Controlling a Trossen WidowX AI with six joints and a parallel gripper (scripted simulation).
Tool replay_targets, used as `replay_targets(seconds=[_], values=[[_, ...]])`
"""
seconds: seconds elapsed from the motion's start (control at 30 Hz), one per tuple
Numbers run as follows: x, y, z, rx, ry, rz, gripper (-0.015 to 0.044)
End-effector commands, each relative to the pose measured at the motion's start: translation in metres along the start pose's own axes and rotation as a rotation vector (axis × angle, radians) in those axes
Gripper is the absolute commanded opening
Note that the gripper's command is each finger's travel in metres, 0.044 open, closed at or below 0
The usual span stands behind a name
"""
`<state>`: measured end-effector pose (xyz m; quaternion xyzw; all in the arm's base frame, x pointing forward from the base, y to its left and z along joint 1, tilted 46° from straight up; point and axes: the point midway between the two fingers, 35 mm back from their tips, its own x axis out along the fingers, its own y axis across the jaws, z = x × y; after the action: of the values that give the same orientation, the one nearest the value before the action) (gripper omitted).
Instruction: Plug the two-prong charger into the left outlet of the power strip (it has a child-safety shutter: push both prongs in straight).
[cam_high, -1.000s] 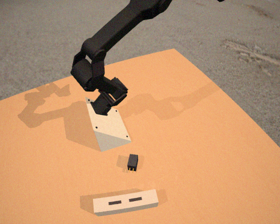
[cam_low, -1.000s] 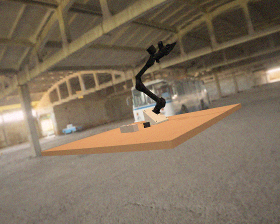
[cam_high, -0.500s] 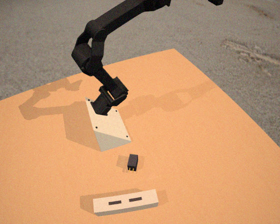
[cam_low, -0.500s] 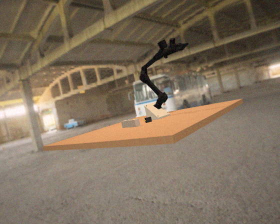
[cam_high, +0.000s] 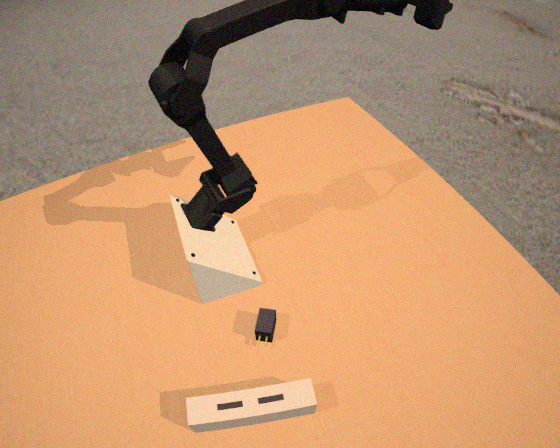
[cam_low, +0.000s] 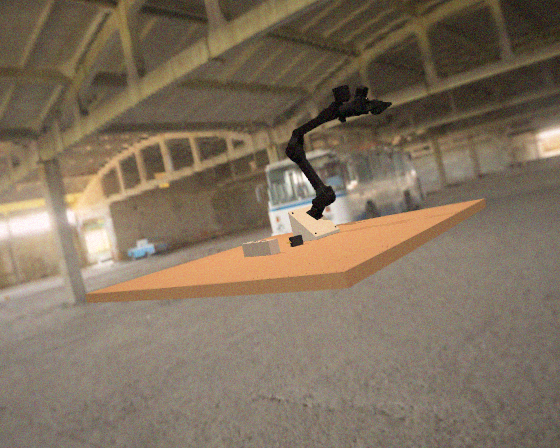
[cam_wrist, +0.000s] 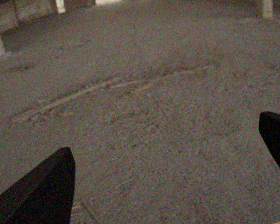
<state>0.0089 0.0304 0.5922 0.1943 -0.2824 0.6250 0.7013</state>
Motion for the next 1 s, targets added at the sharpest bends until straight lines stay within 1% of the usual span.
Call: replay_targets(seconds=[0.0, 0.57, 0.97], values=[[0.006, 0.000, -0.013, -0.045, 0.035, -0.028, 0.0440], [0.044, -0.008, -0.094, -0.144, 0.273, -0.131, 0.0440], [0.058, -0.030, -0.156, -0.130, 0.443, -0.214, 0.0440]])
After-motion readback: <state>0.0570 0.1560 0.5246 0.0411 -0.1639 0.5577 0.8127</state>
